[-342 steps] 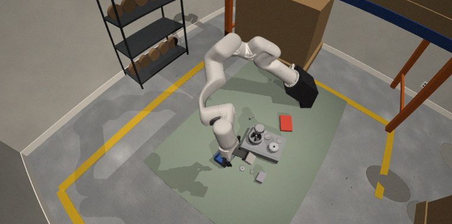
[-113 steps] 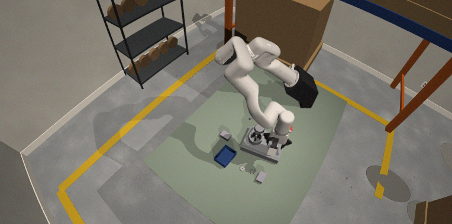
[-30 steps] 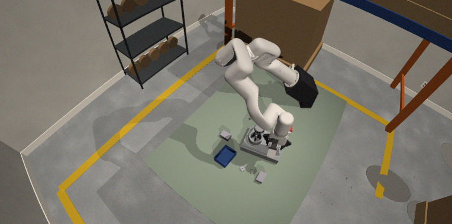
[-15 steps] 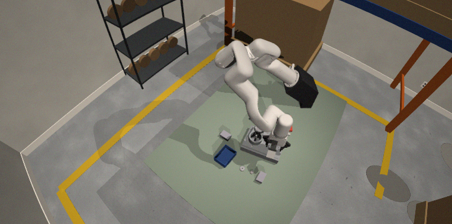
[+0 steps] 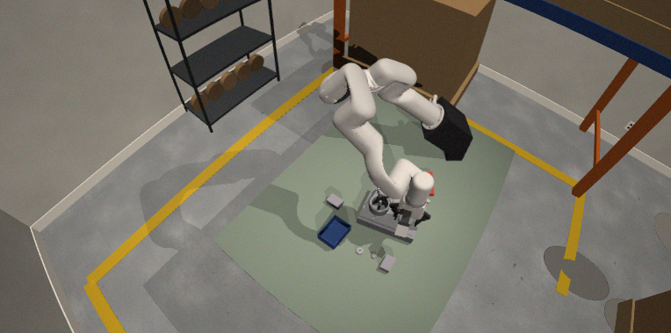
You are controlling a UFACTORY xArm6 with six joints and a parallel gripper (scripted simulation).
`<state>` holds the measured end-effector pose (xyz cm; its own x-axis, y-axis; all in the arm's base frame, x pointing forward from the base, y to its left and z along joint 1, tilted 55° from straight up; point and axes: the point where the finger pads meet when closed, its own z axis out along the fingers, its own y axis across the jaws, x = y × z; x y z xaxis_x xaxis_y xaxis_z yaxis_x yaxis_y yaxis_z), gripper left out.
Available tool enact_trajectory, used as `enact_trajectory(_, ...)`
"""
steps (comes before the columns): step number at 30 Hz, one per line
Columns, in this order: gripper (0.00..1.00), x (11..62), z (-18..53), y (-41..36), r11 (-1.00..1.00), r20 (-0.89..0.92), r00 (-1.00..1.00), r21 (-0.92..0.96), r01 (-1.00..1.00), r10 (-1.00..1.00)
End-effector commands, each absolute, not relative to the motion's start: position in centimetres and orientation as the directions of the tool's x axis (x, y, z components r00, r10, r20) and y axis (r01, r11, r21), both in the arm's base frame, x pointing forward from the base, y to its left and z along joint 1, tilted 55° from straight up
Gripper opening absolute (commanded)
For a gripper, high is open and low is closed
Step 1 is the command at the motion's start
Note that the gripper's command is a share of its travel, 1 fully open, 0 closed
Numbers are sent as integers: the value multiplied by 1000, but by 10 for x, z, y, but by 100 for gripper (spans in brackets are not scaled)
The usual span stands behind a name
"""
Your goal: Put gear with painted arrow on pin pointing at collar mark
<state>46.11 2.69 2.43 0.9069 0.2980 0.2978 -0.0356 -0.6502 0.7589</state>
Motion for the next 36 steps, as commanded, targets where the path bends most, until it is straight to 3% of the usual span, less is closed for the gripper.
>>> enact_trajectory(1,93,462,24,27,-651,300,906,758,-36,299)
enact_trajectory(20,93,463,24,27,-651,300,906,758,-36,299)
enact_trajectory(21,0,463,24,27,-651,300,906,758,-36,299)
enact_trajectory(36,0,463,24,27,-651,300,906,758,-36,299)
